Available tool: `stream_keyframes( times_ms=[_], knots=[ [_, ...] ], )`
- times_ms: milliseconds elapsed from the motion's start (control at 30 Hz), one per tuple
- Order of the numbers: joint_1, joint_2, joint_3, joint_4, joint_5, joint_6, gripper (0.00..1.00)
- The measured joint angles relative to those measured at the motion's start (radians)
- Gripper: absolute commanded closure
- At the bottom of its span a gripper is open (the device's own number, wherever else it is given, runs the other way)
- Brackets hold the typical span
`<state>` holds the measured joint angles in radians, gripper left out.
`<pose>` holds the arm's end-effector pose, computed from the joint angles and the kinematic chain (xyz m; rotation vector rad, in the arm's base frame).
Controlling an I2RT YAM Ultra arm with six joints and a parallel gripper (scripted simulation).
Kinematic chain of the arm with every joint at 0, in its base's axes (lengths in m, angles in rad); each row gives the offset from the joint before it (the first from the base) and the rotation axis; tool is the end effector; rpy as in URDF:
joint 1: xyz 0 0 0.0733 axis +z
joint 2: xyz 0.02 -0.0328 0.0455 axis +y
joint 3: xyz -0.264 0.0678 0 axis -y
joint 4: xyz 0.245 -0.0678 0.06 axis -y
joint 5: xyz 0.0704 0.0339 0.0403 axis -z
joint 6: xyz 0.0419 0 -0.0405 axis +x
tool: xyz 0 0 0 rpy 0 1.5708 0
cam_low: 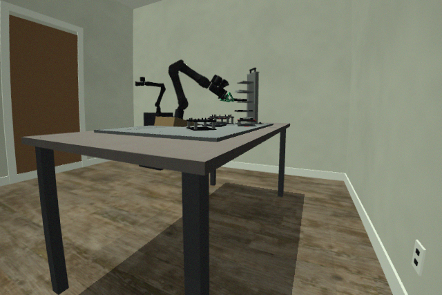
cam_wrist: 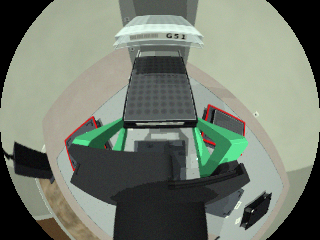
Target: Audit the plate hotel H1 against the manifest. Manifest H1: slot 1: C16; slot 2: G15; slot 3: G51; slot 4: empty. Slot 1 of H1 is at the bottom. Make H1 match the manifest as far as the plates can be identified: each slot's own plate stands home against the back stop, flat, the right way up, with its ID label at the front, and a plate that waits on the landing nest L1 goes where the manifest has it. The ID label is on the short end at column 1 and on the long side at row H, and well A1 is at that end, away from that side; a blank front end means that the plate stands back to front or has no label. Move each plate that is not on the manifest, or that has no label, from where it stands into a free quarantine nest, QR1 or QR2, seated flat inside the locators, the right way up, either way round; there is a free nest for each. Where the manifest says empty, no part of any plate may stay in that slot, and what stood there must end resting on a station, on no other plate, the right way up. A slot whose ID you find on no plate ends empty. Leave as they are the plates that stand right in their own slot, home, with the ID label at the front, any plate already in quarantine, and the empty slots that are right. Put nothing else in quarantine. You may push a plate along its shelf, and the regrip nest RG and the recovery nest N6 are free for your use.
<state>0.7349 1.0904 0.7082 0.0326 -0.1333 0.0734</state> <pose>0.1831 0.1744 0.2787 -0.7279 1.8362 0.6641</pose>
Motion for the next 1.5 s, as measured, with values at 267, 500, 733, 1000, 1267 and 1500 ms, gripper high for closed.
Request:
stream_keyframes(
  times_ms=[267,500,733,1000,1267,1500],
  knots=[
    [0.002,0.015,0.0,0.006,0.002,0.0,0.14],
    [0.004,0.032,0.0,0.017,0.003,0.001,0.14],
    [0.006,0.049,0.0,0.038,0.006,0.002,0.14],
    [0.01,0.072,0.004,0.067,0.01,0.003,0.14],
    [0.01,0.092,0.014,0.081,0.01,0.004,0.14],
    [0.014,0.112,0.024,0.1,0.013,0.005,0.14]
  ],
)
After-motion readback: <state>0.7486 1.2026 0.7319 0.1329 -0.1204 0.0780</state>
